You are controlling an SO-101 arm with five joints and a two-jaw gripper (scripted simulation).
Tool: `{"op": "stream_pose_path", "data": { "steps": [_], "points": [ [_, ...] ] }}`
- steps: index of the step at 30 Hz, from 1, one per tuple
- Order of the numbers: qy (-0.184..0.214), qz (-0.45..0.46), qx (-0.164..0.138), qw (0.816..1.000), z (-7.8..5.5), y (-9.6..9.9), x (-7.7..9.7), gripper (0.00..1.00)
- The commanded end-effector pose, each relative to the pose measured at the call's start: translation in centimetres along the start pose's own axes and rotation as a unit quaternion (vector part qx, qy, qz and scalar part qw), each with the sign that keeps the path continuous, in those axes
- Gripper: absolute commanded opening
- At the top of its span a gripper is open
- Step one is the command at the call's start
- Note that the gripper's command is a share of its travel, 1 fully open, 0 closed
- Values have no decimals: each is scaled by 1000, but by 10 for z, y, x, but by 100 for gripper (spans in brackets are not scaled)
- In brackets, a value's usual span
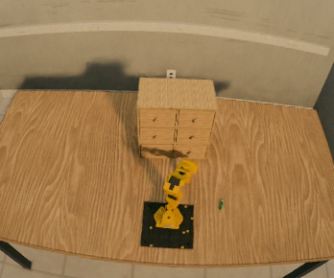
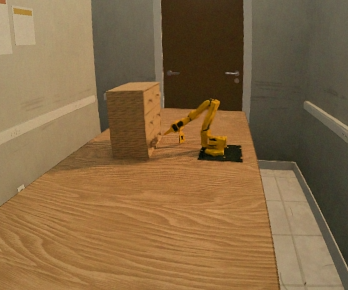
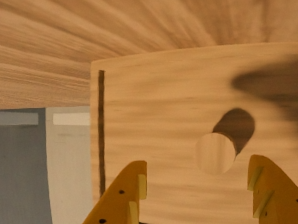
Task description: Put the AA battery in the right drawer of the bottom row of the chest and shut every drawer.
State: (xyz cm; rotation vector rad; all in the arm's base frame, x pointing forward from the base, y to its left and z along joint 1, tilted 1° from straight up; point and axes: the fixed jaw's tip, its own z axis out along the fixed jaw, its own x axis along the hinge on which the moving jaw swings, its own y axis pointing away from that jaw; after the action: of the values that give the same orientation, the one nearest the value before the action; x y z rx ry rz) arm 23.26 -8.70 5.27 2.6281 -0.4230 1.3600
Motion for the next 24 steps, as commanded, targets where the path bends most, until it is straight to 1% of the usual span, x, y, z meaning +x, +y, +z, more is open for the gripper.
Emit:
{"op": "stream_pose_path", "data": {
  "steps": [1,12,24],
  "points": [
    [-2,13,-8,1000,-8,4,-6,21],
    [-3,14,-8,1000,-9,5,-7,21],
    [-49,17,-6,999,-20,3,3,21]
  ]
}}
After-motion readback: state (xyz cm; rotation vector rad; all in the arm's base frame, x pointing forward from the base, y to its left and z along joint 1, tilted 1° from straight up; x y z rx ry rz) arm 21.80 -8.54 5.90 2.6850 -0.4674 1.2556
